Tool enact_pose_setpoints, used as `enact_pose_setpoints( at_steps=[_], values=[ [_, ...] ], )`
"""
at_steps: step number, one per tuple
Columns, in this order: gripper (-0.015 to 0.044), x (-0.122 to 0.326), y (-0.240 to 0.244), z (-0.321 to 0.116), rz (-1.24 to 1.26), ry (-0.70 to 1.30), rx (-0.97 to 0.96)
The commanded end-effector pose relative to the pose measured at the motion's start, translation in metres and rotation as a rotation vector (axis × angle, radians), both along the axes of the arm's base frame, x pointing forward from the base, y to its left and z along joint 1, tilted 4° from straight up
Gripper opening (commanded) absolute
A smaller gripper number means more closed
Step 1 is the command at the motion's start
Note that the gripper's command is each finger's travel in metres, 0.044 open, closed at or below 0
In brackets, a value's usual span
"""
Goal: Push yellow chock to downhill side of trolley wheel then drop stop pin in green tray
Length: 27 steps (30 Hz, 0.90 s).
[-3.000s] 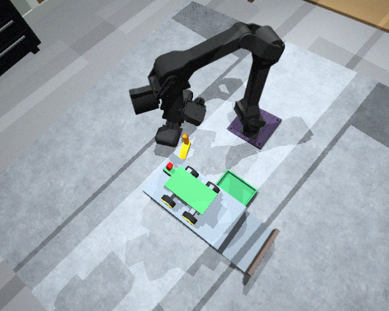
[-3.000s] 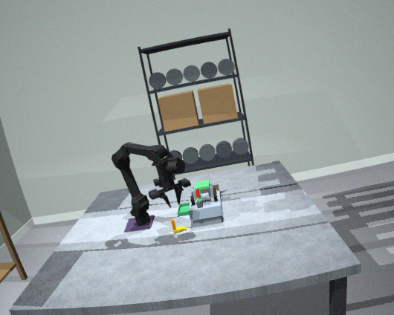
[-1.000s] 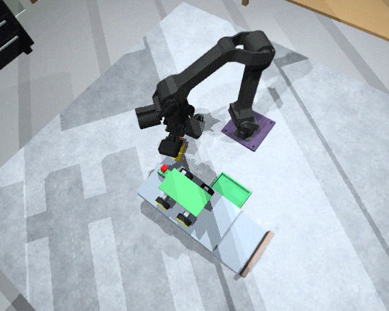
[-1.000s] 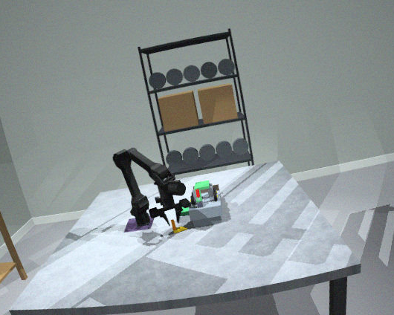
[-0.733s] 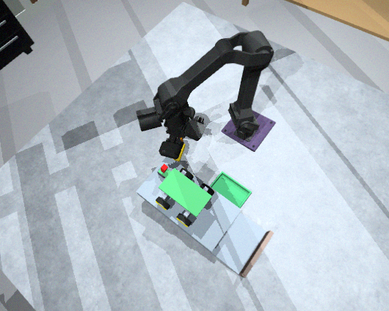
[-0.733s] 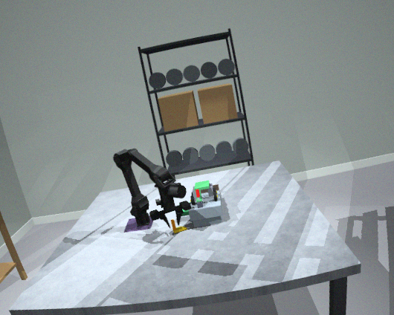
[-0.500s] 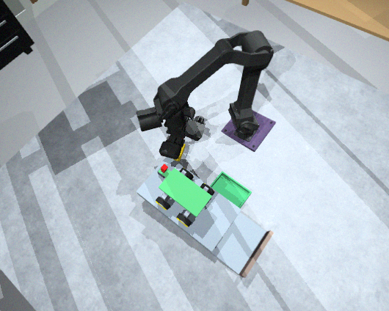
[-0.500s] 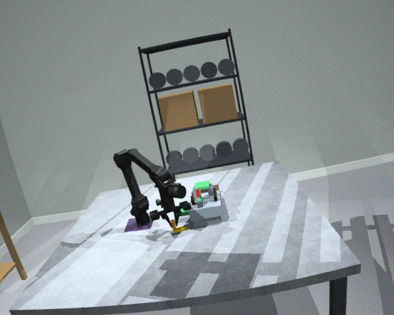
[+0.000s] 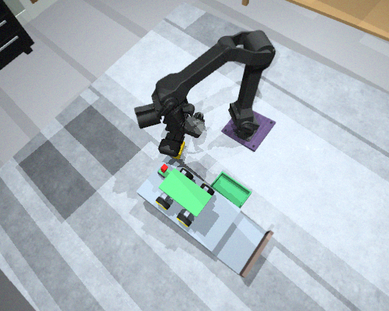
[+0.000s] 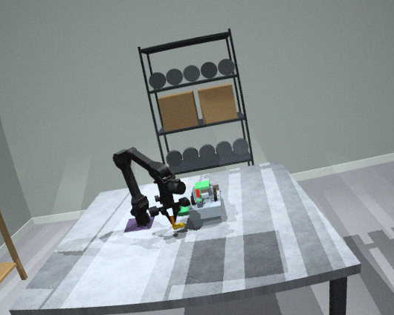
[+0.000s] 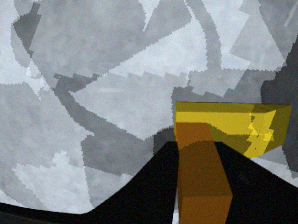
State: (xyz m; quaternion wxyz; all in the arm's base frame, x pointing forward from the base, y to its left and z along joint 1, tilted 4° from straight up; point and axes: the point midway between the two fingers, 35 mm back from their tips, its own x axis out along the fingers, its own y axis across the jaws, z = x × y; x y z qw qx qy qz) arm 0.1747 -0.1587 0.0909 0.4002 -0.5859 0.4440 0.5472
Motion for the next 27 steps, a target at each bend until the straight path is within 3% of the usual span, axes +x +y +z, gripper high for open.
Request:
enact_pose_setpoints(
  at_steps=[1,27],
  values=[
    [0.0000,0.000,0.001,0.014,-0.002,-0.002,-0.005],
    [0.0000,0.000,0.009,0.102,-0.002,-0.002,-0.005]
  ],
)
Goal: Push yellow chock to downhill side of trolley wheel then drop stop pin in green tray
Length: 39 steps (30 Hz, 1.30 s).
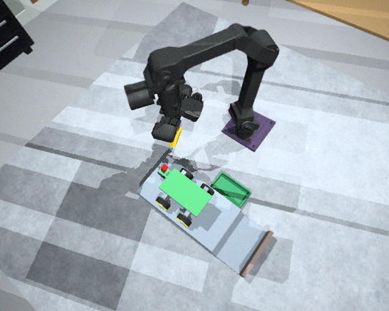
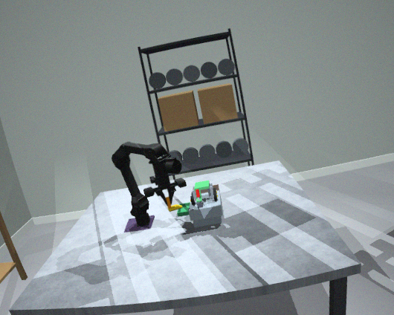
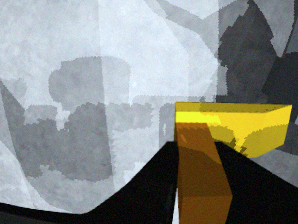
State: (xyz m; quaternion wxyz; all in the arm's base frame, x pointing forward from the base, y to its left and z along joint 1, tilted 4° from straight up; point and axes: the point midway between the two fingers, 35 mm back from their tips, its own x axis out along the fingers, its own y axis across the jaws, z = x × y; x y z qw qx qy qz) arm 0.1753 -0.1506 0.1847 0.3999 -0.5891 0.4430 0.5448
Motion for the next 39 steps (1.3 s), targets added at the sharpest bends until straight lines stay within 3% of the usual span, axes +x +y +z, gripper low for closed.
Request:
enact_pose_setpoints(
  at_steps=[1,16,39],
  values=[
    [0.0000,-0.001,0.001,0.012,-0.005,0.004,-0.001],
    [0.0000,-0.002,0.003,0.035,-0.028,0.002,0.000],
    [0.0000,-0.002,0.003,0.035,-0.806,-0.064,0.008]
  ],
)
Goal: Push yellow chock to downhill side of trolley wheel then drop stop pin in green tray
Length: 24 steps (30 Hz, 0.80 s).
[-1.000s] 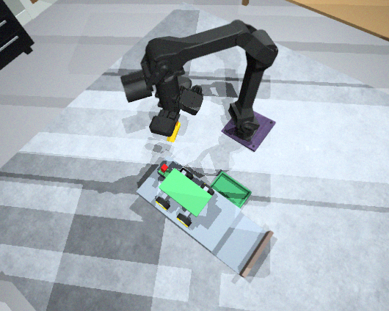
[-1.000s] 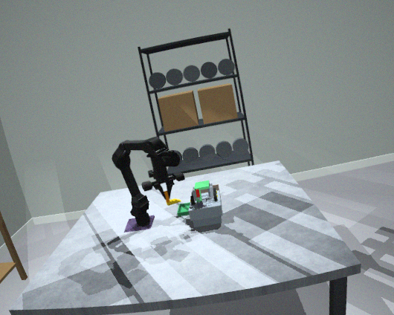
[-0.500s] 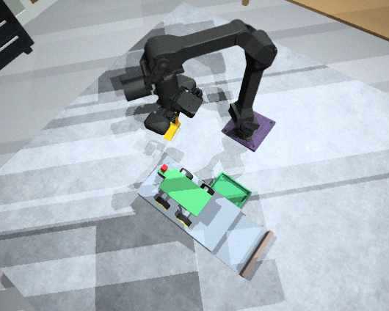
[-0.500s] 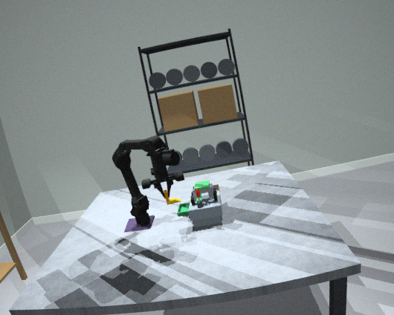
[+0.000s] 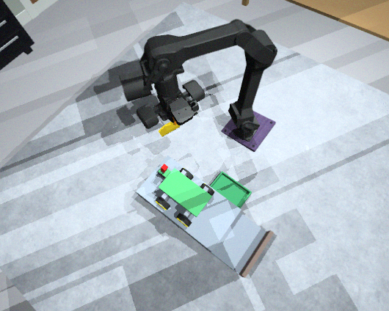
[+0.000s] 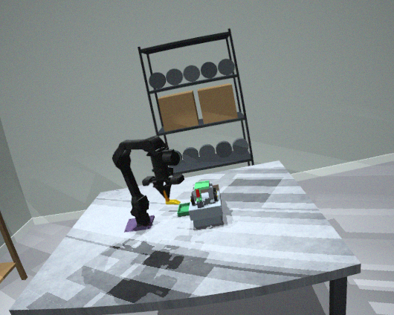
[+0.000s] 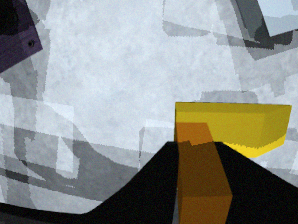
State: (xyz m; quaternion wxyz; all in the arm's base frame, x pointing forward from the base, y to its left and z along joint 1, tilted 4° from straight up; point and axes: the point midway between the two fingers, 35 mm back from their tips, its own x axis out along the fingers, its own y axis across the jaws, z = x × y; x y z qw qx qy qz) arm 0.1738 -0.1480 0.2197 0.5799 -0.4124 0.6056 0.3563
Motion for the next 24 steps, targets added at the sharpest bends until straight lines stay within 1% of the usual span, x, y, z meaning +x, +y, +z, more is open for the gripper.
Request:
enact_pose_setpoints(
  at_steps=[1,24],
  values=[
    [0.0000,-0.0006,-0.0002,-0.0002,-0.131,-0.006,0.001],
    [0.0000,-0.0006,-0.0002,-0.0001,-0.919,-0.075,0.010]
  ],
)
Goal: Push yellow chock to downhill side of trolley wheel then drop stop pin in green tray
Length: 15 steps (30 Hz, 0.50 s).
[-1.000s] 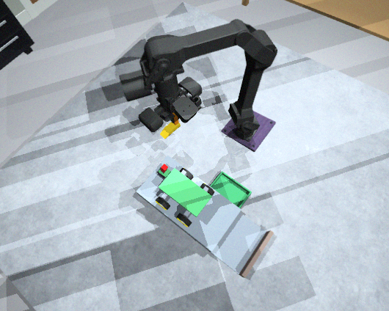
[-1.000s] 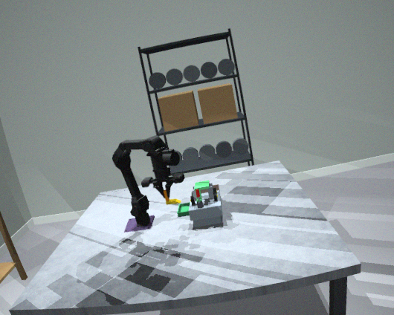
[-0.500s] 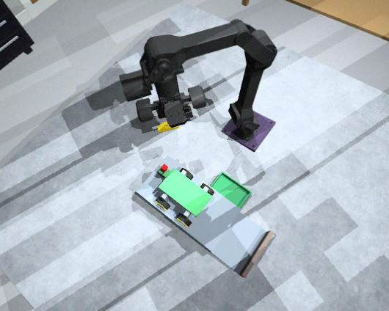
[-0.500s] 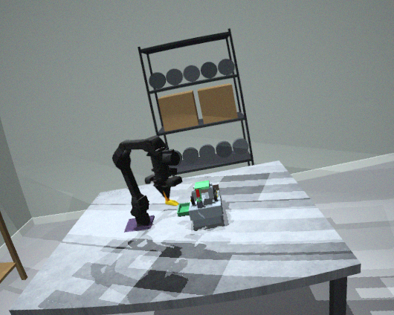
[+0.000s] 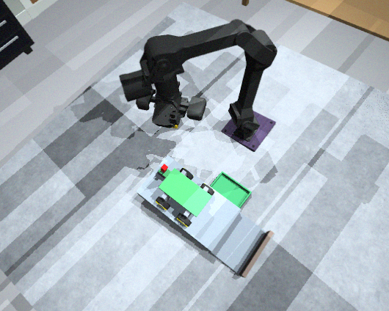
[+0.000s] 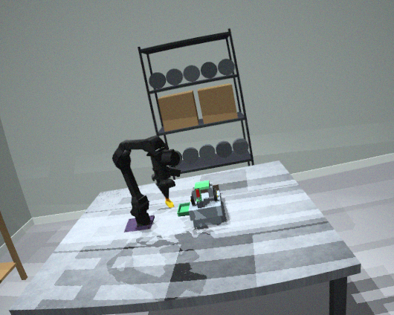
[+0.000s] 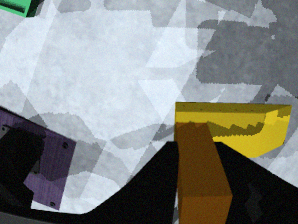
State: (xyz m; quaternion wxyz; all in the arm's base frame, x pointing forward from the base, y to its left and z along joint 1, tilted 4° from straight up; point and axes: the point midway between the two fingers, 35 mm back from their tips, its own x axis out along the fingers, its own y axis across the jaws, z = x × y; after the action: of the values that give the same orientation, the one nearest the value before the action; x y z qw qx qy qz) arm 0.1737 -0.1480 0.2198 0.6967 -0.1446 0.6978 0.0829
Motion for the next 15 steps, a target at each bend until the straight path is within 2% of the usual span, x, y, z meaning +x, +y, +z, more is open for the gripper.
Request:
enact_pose_setpoints(
  at_steps=[1,8,15],
  values=[
    [0.0000,-0.0006,-0.0001,-0.0002,-0.129,-0.007,0.002],
    [0.0000,-0.0006,-0.0001,-0.0002,-0.362,-0.027,0.004],
    [0.0000,-0.0006,-0.0001,-0.0002,-0.384,-0.029,0.005]
  ],
)
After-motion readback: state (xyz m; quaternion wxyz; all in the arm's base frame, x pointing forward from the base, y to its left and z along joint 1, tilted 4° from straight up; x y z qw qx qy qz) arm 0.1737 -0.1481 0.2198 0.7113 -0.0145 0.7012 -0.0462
